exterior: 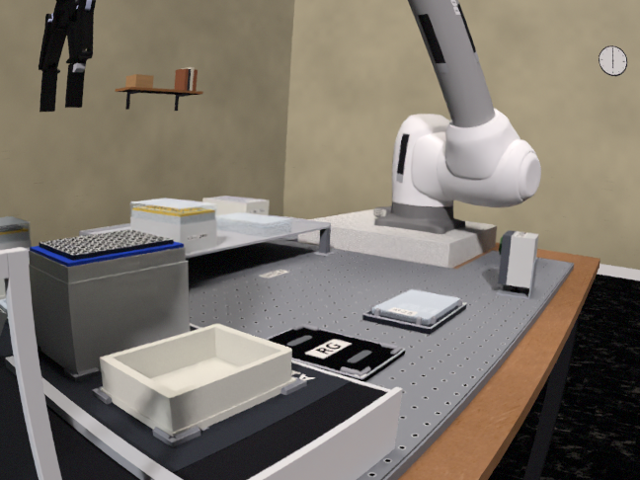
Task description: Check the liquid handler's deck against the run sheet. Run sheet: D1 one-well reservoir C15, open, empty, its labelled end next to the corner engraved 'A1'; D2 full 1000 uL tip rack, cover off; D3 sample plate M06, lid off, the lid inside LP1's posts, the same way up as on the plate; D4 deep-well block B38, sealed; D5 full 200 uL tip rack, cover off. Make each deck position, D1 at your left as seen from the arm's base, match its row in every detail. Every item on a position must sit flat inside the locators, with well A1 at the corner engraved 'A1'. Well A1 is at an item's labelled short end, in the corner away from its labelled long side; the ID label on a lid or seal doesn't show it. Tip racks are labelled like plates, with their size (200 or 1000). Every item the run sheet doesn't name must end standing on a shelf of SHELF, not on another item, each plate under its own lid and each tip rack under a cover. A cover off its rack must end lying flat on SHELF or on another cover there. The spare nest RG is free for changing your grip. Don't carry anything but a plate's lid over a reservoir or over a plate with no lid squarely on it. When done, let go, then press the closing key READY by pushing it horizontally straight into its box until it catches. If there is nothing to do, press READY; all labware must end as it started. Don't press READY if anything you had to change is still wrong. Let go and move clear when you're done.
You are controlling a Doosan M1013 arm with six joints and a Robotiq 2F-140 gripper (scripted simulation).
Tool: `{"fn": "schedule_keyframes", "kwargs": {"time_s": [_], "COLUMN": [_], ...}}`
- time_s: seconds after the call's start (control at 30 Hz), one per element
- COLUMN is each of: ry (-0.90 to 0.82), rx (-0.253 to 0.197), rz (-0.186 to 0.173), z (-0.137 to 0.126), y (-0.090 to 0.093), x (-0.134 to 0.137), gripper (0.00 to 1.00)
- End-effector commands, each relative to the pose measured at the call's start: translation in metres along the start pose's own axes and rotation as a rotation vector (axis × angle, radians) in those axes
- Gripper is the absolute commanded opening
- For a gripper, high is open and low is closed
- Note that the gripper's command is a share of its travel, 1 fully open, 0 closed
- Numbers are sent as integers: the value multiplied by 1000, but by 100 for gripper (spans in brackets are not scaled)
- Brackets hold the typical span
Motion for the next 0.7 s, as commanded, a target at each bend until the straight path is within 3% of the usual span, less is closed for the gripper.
{"fn": "schedule_keyframes", "kwargs": {"time_s": [0.0,0.67], "ry": [0,0], "rx": [1,1], "rz": [0,0], "z": [17,94], "y": [-1,-2], "x": [-5,-26], "gripper": [67,67]}}
Point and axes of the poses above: the point where the finger pads meet when closed, its own y axis out along the fingers, its own x axis across the jaws, z = x × y, the point moved 3 cm from there along -y, back along the fingers, and after that the axes turned 14 degrees about y, right-handed, at the moved point
